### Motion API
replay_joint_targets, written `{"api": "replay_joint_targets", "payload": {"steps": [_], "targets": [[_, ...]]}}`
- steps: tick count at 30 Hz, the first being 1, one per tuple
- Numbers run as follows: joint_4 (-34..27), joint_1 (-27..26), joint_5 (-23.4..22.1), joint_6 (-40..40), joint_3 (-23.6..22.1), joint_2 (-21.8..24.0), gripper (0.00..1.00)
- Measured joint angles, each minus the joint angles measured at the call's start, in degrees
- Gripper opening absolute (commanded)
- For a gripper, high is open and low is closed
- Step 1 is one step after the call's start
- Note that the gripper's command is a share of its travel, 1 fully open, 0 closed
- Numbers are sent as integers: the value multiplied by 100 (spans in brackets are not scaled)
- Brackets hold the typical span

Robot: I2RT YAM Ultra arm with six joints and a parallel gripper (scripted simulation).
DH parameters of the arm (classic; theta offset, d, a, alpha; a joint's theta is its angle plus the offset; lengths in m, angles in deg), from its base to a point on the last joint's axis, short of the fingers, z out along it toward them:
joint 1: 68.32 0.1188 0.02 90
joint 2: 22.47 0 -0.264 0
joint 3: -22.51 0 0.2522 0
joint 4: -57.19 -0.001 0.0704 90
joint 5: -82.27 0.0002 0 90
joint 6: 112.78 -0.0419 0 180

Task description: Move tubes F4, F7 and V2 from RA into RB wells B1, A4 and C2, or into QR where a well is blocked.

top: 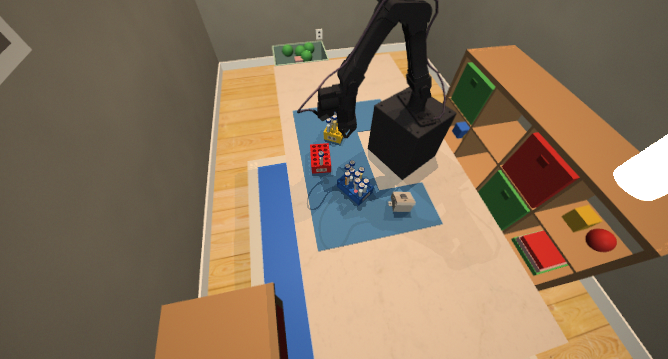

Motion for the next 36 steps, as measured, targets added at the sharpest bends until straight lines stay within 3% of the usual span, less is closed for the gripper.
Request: {"api": "replay_joint_targets", "payload": {"steps": [24,31,36], "targets": [[52,2210,26,-2293,-151,111,30],[48,2962,24,-2979,31,-35,30],[50,3134,20,-3246,79,-79,30]]}}
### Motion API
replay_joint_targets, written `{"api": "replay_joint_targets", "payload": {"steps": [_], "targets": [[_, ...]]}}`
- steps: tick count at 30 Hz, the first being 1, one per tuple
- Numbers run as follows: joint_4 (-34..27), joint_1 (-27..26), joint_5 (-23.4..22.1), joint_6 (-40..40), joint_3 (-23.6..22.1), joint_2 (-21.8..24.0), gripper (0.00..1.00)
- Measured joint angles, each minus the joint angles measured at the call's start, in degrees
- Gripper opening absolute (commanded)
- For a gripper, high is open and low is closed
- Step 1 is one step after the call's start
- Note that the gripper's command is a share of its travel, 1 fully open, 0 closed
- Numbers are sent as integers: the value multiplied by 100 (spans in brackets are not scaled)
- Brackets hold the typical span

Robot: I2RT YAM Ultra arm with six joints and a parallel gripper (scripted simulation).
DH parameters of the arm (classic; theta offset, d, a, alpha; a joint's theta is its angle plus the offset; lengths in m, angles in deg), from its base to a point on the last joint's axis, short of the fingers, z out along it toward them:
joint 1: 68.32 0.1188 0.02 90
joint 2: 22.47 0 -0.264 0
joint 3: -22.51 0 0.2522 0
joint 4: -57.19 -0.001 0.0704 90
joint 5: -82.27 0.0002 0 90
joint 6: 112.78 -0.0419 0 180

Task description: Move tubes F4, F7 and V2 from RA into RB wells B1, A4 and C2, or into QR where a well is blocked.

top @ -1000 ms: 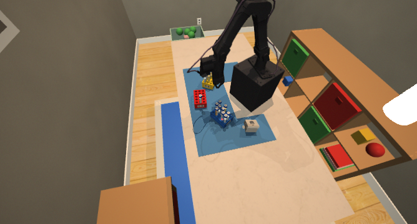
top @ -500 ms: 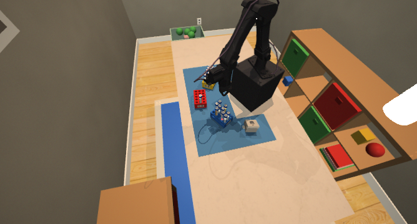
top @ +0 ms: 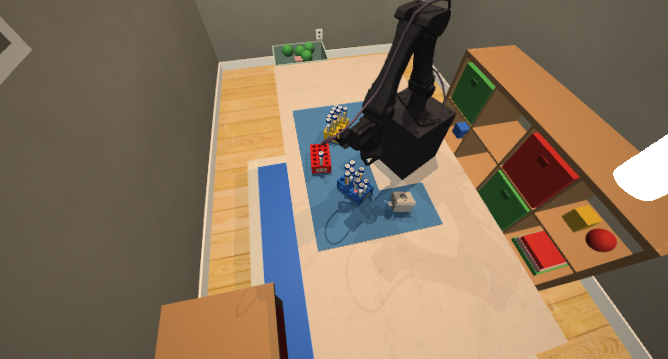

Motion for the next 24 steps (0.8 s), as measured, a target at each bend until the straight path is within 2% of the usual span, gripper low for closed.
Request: {"api": "replay_joint_targets", "payload": {"steps": [17,24], "targets": [[39,-216,0,28,-122,-11,30],[291,-245,0,61,-140,-273,30]]}}
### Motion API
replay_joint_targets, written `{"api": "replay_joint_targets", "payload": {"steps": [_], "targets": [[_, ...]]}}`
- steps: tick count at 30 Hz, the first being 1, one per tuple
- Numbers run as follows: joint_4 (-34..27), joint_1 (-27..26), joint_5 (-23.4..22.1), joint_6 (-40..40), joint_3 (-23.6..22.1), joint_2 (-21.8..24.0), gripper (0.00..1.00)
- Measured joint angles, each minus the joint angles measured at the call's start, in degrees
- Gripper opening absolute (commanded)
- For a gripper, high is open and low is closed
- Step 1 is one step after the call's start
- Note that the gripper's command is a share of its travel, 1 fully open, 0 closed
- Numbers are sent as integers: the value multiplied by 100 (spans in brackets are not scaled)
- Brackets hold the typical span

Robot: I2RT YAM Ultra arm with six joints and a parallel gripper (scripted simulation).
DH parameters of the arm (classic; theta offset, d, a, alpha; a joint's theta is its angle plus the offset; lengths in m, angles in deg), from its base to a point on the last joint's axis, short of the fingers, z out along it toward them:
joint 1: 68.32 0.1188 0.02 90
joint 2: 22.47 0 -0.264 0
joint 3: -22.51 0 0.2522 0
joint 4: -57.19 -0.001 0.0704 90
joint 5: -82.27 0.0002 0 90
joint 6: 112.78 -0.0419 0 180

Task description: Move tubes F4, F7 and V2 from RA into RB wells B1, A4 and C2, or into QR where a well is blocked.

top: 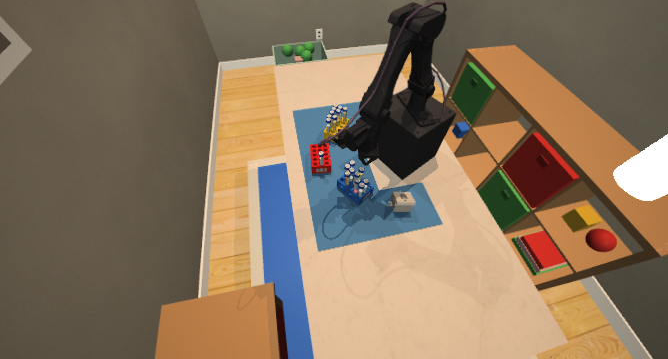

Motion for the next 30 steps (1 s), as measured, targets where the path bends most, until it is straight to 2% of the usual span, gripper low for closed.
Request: {"api": "replay_joint_targets", "payload": {"steps": [23,30], "targets": [[804,-28,0,52,-48,-774,30],[907,-57,0,57,-48,-811,30]]}}
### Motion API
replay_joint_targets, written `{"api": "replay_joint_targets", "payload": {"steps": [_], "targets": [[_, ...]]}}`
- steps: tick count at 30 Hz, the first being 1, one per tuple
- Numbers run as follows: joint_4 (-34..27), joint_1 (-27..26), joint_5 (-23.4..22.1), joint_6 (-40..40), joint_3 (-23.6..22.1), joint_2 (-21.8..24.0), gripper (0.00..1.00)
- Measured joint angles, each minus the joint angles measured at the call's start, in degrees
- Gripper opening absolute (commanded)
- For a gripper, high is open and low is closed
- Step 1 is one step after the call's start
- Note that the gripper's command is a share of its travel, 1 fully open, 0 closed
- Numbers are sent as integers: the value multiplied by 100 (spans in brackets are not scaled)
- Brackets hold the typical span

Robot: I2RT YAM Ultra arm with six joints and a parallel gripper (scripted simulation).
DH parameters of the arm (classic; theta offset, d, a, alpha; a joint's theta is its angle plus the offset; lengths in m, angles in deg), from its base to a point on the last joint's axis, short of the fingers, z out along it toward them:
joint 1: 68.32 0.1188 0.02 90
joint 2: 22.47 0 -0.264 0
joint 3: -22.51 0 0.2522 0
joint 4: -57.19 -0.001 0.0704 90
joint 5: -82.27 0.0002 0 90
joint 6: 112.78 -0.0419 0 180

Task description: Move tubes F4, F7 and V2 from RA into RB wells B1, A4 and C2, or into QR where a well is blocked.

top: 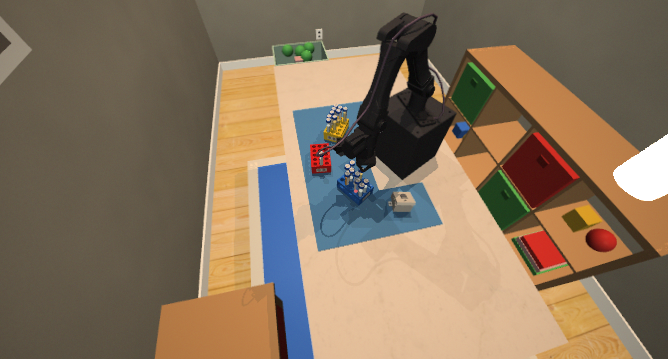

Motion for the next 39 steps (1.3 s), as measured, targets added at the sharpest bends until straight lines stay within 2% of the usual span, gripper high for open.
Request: {"api": "replay_joint_targets", "payload": {"steps": [39], "targets": [[317,0,0,0,-92,-203,30]]}}
